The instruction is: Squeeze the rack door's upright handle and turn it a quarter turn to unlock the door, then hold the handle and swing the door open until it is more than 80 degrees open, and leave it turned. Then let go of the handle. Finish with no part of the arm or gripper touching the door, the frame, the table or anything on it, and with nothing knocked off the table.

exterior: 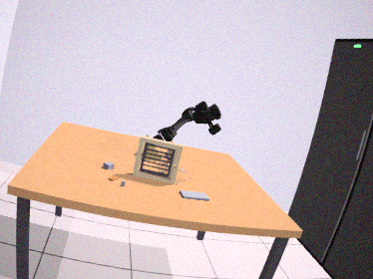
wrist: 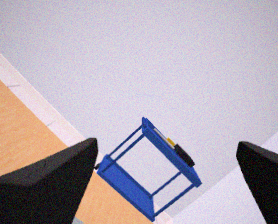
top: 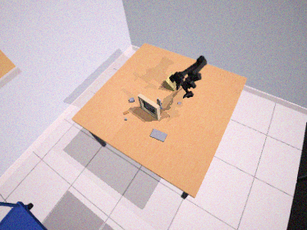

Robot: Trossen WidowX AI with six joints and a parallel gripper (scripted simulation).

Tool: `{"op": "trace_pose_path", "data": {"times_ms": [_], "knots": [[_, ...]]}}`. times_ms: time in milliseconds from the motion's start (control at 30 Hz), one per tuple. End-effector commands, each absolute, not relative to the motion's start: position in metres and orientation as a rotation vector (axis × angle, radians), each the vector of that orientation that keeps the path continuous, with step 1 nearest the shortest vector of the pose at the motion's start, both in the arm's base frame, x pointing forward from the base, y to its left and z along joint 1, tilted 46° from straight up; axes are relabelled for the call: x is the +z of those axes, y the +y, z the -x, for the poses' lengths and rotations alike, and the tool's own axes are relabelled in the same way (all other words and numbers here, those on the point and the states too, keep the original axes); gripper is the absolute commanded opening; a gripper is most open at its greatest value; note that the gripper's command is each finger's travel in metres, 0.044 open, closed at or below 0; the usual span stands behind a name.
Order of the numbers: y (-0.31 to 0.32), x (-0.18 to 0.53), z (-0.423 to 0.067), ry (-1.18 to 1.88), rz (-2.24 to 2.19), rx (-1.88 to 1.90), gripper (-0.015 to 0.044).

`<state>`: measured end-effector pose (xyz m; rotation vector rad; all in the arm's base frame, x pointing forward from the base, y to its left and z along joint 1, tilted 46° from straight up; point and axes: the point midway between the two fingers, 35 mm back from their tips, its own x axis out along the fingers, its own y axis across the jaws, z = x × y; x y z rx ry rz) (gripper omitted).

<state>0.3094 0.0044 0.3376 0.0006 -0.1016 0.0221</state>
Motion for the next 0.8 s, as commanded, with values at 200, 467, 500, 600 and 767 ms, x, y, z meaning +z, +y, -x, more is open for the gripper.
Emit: {"op": "trace_pose_path", "data": {"times_ms": [200, 467, 500, 600, 767], "knots": [[0.002, 0.318, -0.33, 0.048, 0.033, 0.045, 0.0285], [-0.003, 0.287, -0.352, 0.262, 0.058, 0.087, 0.0285], [-0.004, 0.283, -0.354, 0.289, 0.059, 0.093, 0.0285], [-0.007, 0.272, -0.36, 0.367, 0.06, 0.111, 0.0285], [-0.011, 0.252, -0.368, 0.496, 0.052, 0.145, 0.0285]]}}
